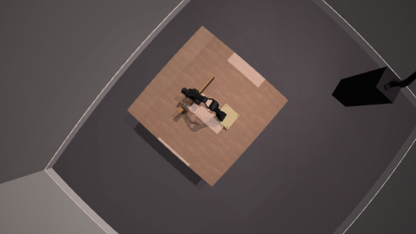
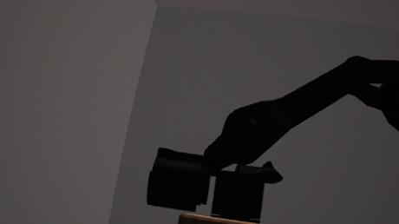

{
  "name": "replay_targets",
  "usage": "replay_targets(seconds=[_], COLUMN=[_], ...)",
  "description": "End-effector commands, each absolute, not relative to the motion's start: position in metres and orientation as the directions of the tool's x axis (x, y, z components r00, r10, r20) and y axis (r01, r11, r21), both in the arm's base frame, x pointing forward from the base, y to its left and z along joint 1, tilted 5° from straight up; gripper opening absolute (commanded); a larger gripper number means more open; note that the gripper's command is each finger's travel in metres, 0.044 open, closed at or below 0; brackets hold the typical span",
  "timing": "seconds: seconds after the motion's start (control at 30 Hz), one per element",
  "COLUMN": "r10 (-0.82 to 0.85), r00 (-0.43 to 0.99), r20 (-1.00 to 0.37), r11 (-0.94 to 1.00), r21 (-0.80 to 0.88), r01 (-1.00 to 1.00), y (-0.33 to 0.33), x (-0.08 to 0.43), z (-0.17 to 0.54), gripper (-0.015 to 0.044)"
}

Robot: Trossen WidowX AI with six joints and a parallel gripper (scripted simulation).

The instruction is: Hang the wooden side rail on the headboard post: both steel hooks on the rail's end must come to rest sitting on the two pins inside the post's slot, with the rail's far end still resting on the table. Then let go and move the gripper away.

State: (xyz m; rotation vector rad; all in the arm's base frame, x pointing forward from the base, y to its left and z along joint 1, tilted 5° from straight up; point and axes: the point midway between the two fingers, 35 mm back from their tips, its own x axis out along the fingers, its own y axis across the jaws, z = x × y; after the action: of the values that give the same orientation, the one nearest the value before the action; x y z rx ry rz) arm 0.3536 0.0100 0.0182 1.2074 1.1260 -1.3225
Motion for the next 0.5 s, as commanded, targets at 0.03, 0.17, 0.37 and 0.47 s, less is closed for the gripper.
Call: replay_targets(seconds=[0.03,0.17,0.37,0.47], r10=[-0.077,-0.077,-0.077,-0.077], r00=[-0.007,-0.007,-0.007,-0.007], r20=[-0.997,-0.997,-0.997,-0.997], r11=[-0.084,-0.084,-0.084,-0.084], r21=[0.0,0.0,0.0,0.0], r01=[0.996,0.996,0.996,0.996], y=[0.0098,0.0098,0.0099,0.01], x=[0.3563,0.3563,0.3563,0.3563], z=[0.0249,0.0256,0.0266,0.0271], gripper=[0.0,0.0,0.0,0.0])
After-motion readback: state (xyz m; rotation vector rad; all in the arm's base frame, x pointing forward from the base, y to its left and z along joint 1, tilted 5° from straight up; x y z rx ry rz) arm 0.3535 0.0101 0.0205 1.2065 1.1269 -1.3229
